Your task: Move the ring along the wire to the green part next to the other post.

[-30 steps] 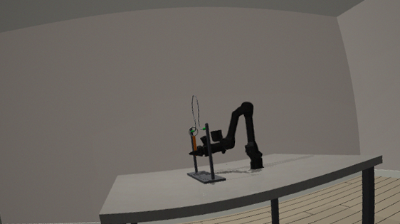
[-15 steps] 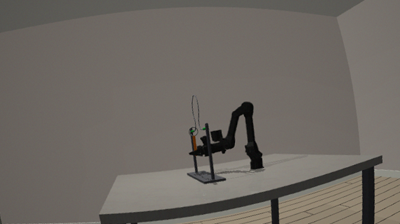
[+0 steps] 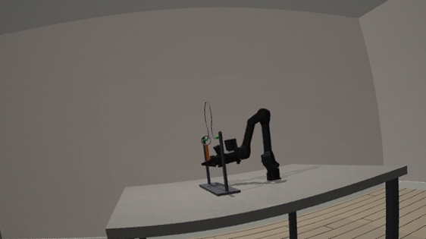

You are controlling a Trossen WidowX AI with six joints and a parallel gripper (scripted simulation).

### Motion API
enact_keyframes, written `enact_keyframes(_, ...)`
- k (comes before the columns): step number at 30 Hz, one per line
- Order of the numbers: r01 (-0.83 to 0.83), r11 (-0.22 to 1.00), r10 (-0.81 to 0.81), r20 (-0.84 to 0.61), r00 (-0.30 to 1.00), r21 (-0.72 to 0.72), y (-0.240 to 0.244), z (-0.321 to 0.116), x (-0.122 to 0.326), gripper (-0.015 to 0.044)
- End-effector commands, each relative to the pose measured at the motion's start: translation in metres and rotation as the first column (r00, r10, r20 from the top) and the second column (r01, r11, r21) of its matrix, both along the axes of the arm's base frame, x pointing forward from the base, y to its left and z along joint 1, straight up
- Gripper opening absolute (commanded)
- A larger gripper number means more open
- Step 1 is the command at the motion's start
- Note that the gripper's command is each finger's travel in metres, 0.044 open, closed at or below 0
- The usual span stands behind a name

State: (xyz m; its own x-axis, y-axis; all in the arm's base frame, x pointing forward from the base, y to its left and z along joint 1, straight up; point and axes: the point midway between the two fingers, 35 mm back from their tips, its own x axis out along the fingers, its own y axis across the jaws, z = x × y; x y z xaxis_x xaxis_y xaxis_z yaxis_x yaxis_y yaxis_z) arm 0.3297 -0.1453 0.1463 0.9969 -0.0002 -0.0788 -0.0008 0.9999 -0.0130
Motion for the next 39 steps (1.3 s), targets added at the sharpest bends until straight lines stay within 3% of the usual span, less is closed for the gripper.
enact_keyframes(1, 0.001, 1.000, -0.001, 0.006, 1.000, 0.000, 0.005, 0.002, 0.000, -0.0150)
enact_keyframes(23, -0.001, 0.999, 0.001, 0.008, 1.000, 0.034, 0.031, 0.002, 0.000, -0.0150)
enact_keyframes(39, -0.005, 0.982, 0.003, 0.010, 1.000, 0.189, 0.066, 0.004, 0.000, -0.0150)
